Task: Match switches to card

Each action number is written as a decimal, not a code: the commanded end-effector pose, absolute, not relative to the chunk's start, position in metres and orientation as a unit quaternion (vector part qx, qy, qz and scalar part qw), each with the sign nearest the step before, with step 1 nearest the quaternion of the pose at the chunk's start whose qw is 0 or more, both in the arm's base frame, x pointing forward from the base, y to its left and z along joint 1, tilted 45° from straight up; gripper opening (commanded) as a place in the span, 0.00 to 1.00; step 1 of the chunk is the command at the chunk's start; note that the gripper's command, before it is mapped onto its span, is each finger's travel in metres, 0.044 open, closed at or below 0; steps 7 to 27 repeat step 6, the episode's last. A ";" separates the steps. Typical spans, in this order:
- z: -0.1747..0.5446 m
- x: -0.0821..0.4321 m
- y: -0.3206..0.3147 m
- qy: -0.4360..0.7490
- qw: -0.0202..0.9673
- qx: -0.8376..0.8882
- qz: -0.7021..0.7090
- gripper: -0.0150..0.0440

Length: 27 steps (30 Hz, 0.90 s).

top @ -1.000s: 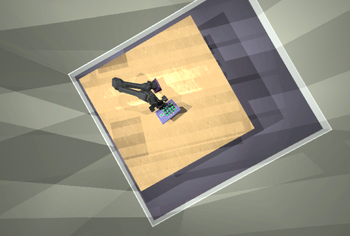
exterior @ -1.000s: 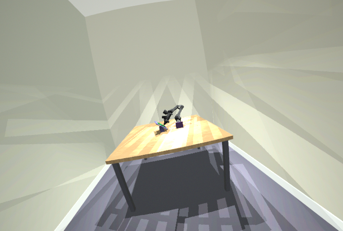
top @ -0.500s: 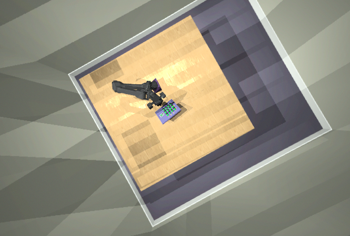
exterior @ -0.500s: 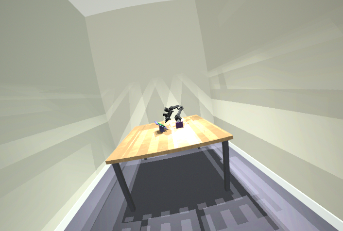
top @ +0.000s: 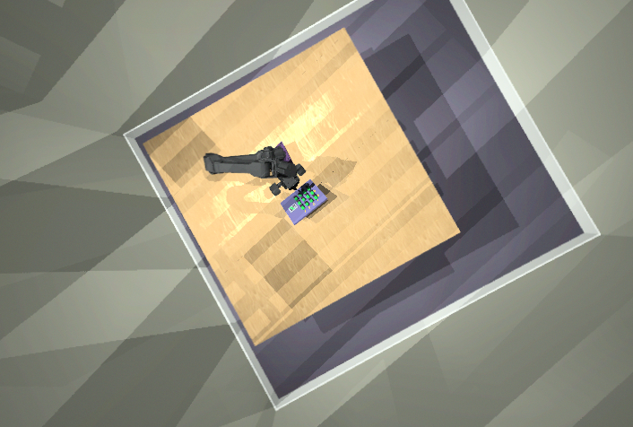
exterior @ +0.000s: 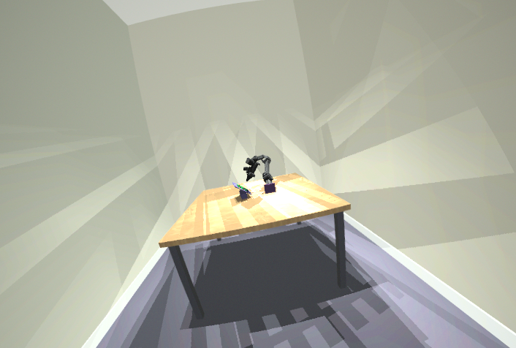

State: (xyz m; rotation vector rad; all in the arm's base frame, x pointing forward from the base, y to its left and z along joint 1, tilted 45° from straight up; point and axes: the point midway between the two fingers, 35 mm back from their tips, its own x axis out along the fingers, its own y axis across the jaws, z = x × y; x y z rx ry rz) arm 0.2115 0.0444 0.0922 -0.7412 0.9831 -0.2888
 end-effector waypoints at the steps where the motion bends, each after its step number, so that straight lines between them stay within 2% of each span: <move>1: 0.088 0.218 0.058 0.458 0.806 -0.348 -0.137 0.25; 27: 0.088 0.218 0.058 0.458 0.806 -0.348 -0.137 0.25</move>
